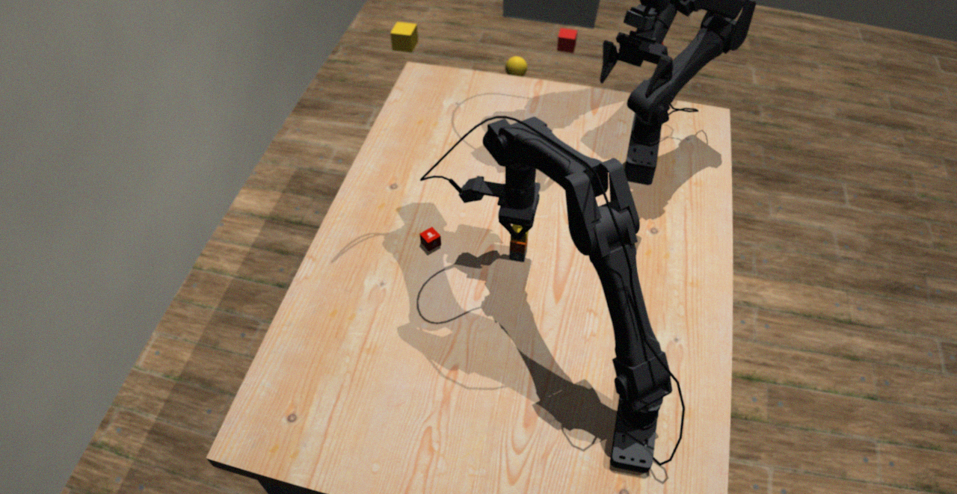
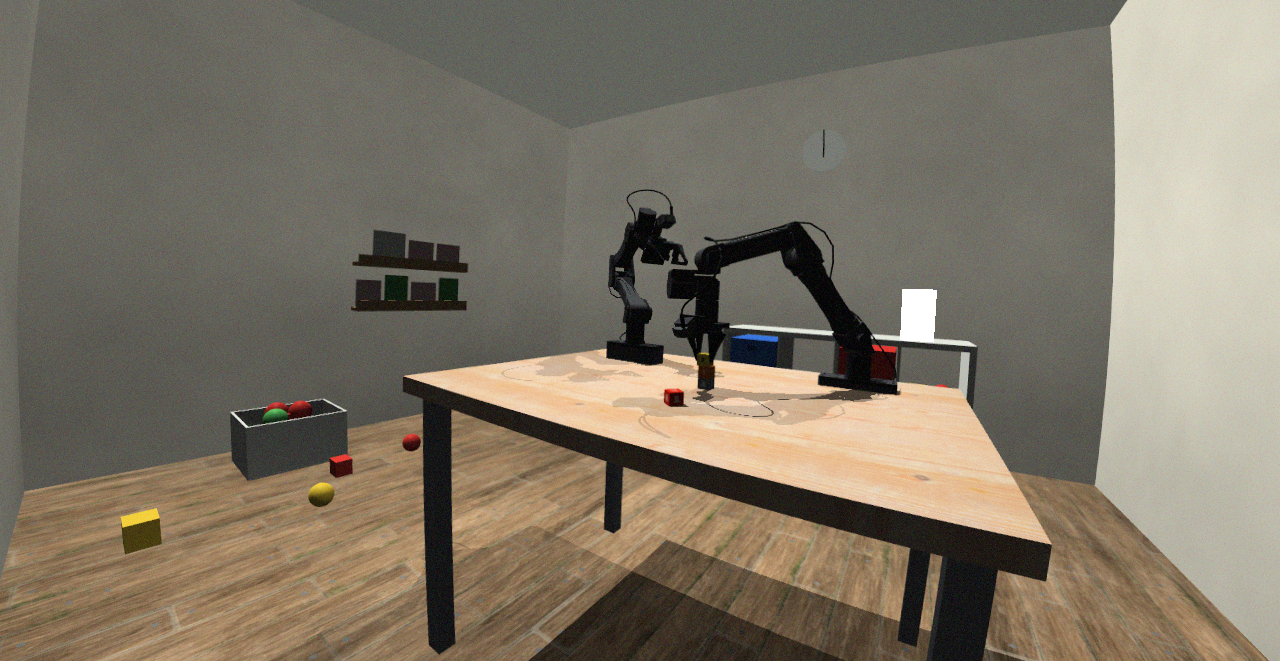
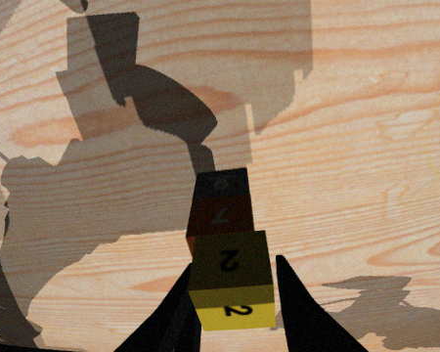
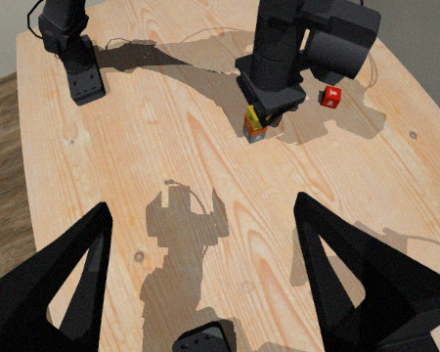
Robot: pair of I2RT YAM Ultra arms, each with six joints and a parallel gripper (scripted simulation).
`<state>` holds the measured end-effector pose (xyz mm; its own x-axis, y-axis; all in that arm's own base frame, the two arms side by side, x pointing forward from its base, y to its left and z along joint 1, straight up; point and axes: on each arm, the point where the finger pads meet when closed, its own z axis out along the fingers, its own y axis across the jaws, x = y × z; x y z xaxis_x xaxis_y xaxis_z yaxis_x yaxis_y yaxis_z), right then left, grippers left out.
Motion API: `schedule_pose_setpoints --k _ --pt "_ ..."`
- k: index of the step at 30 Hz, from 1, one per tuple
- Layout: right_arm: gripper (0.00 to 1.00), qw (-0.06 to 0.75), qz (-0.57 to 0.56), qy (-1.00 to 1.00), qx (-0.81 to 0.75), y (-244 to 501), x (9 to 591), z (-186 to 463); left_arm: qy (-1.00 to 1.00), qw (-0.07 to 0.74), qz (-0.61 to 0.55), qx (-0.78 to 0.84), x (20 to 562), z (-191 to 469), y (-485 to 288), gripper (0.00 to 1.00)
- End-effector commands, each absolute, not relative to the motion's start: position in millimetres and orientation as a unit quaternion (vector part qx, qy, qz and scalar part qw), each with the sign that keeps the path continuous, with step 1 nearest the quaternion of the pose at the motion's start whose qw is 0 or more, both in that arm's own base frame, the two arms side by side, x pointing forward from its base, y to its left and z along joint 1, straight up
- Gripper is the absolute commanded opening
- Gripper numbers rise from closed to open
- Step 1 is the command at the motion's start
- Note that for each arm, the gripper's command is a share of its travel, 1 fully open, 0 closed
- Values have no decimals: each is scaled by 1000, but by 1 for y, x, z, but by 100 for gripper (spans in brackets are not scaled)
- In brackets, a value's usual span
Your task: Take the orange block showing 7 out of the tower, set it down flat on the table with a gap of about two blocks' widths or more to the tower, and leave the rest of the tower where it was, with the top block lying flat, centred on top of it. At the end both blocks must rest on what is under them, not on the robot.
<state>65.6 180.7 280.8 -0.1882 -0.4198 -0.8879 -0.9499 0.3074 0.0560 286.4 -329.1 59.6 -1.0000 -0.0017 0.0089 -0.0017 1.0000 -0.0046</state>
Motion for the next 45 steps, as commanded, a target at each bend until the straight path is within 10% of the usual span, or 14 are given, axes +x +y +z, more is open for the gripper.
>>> schedule_pose_setpoints --k 1,9,12,18,36,40,45 --pt "100 420 330 691 -487 179 64 290 -1000 -7 7 1 289 67 -330 37" --pt "100 420 330 691 -487 179 64 290 -1000 -7 7 1 289 67 -330 26" --pt "100 420 330 691 -487 179 64 290 -1000 -7 7 1 289 67 -330 0" --pt "100 420 330 691 -487 179 64 290 -1000 -6 7 2 288 73 -331 27" --pt "100 420 330 691 -487 179 64 290 -999 -22 26 1 281 106 -324 27" --pt "55 402 328 712 -472 178 67 288 -1000 -18 21 1 258 109 -298 27" --pt "55 337 323 776 -424 191 83 288 -1000 -13 15 1 230 113 -265 27"
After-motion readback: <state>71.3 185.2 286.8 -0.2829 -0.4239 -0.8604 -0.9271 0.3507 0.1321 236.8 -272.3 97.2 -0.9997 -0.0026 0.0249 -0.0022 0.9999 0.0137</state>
